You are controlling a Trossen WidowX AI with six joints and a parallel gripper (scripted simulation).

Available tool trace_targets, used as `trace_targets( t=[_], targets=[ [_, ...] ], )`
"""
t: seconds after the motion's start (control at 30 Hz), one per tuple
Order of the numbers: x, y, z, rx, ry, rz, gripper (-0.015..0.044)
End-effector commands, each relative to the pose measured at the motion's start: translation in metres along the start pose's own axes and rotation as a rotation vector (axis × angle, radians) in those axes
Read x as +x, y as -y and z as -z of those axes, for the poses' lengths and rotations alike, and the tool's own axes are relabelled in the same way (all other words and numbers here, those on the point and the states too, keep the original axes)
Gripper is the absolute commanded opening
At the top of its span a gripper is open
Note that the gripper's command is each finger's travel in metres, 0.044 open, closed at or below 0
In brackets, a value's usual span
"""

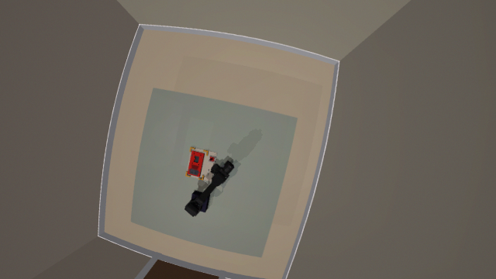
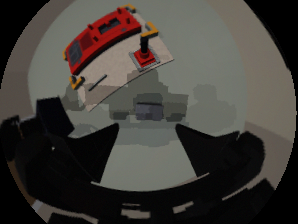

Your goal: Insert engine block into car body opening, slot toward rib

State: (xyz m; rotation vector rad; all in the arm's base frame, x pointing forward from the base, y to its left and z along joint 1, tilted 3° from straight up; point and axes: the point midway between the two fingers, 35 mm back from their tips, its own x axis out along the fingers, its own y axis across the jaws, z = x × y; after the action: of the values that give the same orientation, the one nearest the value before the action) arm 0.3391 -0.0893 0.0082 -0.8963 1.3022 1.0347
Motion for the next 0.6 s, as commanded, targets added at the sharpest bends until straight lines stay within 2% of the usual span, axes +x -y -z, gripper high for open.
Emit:
trace_targets(
  t=[0.0, 0.37, 0.57],
  targets=[
    [-0.005, 0.001, 0.000, 0.021, -0.069, 0.033, 0.0440],
    [-0.004, 0.001, -0.017, 0.021, -0.067, 0.034, 0.0440],
    [0.011, 0.002, -0.016, 0.021, -0.067, 0.033, 0.0440]
  ],
)
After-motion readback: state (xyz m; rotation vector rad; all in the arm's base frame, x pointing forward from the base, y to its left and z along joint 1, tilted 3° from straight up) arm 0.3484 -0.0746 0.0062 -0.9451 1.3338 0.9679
